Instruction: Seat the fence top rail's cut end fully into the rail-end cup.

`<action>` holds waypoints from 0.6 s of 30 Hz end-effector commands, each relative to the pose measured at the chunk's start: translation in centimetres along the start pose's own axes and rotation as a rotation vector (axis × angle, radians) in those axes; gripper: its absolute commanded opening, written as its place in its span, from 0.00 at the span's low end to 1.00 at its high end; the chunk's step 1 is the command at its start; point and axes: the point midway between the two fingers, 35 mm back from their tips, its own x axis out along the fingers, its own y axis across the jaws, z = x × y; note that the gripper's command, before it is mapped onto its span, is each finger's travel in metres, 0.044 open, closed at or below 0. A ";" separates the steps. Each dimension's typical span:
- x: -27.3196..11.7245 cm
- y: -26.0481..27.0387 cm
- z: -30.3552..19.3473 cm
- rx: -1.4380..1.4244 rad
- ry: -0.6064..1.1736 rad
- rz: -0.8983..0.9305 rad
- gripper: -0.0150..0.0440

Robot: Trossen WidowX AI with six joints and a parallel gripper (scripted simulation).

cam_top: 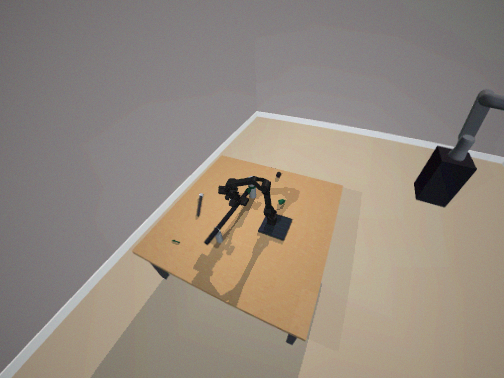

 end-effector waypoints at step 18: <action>-0.1 -0.3 -1.5 0.003 0.008 -0.018 0.25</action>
